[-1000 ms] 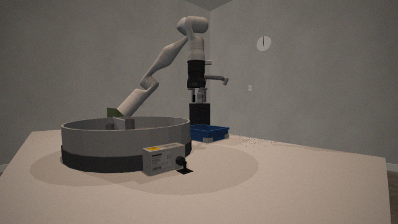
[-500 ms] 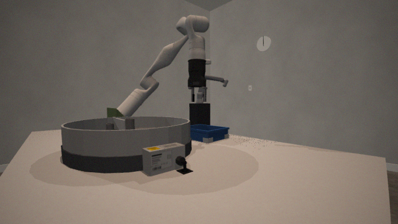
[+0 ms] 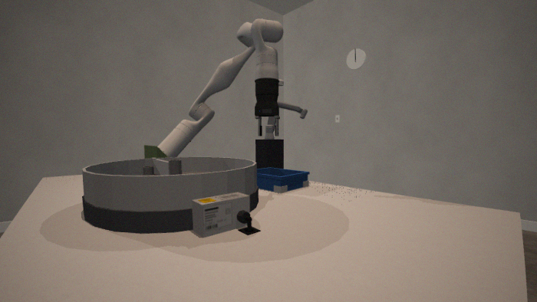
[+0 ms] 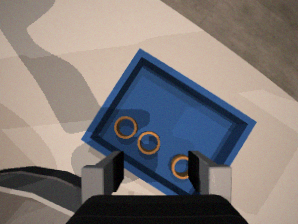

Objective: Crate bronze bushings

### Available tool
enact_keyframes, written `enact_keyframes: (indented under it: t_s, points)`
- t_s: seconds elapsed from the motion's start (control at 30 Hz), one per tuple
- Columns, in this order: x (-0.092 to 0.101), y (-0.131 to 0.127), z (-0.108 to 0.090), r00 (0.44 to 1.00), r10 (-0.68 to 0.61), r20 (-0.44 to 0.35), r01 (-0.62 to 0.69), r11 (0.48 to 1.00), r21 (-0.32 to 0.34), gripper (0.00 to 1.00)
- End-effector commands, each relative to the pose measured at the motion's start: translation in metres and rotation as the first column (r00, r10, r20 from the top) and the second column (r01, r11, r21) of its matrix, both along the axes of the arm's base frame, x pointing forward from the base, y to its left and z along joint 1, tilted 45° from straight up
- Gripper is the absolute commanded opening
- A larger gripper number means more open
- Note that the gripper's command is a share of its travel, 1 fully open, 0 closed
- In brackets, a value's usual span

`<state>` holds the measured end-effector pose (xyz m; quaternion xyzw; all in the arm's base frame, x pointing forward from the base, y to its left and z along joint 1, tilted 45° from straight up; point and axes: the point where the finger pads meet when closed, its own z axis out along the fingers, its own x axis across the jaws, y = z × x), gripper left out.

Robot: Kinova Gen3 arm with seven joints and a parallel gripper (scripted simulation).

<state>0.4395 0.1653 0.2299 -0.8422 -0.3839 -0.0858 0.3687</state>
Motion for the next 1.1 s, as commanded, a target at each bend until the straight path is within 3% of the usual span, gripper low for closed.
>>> enact_keyframes:
  t_s: [0.0,0.07,0.47,0.63,1.03,1.07]
  points:
    - [0.0017,-0.0012,0.0031,0.996,0.064,0.068,-0.065,0.998,0.013,1.00]
    - [0.0019,-0.0019,0.0048,0.982,0.131,0.136,-0.135,0.991,0.019,1.00]
    - [0.0019,-0.0019,0.0048,0.982,0.131,0.136,-0.135,0.991,0.019,1.00]
    - [0.0022,-0.0037,0.0092,0.909,0.288,0.302,-0.306,0.952,0.014,1.00]
    - [0.0022,-0.0037,0.0092,0.909,0.288,0.302,-0.306,0.952,0.014,1.00]
    - [0.0023,-0.0040,0.0101,0.887,0.317,0.334,-0.340,0.941,0.009,1.00]
